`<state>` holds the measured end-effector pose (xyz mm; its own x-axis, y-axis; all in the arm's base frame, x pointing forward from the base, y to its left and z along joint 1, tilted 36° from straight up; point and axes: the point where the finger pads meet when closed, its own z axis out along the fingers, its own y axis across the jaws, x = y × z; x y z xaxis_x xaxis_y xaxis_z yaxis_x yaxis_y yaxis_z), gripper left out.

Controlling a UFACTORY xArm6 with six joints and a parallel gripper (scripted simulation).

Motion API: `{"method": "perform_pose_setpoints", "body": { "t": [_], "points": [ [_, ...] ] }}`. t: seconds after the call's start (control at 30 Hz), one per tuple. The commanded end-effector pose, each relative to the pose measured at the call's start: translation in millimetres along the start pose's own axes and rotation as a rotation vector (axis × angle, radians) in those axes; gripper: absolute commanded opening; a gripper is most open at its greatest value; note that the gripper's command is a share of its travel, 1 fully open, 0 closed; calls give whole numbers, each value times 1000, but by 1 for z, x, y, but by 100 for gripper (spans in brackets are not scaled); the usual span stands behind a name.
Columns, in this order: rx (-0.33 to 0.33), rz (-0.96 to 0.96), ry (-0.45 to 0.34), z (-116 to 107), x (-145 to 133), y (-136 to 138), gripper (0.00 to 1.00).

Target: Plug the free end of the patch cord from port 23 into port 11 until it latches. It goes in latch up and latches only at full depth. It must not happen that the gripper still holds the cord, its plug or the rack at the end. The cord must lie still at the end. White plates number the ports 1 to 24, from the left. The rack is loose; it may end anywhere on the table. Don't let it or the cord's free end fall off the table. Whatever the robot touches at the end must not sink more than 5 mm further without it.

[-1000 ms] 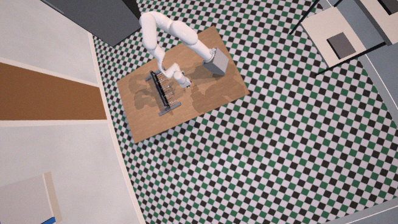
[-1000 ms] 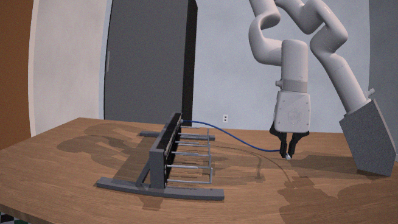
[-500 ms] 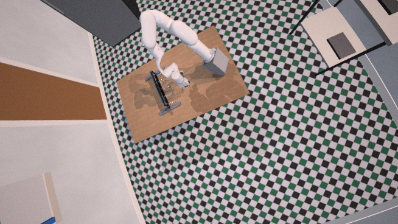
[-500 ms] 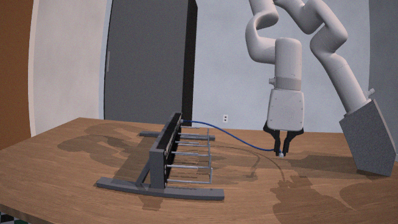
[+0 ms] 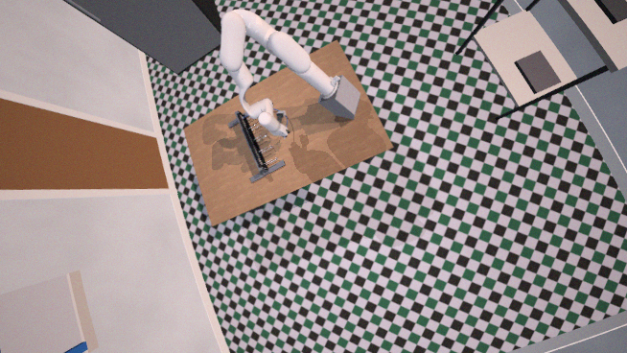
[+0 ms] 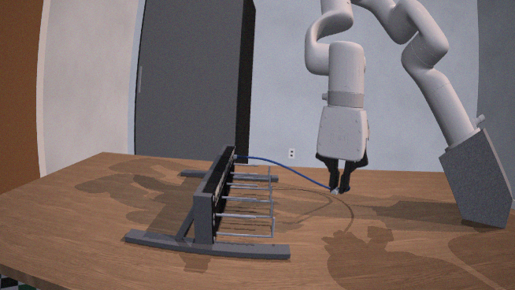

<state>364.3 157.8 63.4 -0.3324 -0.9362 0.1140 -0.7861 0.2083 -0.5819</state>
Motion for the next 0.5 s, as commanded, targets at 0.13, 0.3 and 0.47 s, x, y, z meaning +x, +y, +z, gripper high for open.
{"method": "perform_pose_setpoints", "body": {
  "t": [0.13, 0.3, 0.47],
  "points": [
    [-2, 269, 1, -9, -5, -45, 0],
    [-2, 344, 1, -11, -6, -57, 0],
    [-3, 504, 2, -16, -8, -83, 0]
  ]
}}
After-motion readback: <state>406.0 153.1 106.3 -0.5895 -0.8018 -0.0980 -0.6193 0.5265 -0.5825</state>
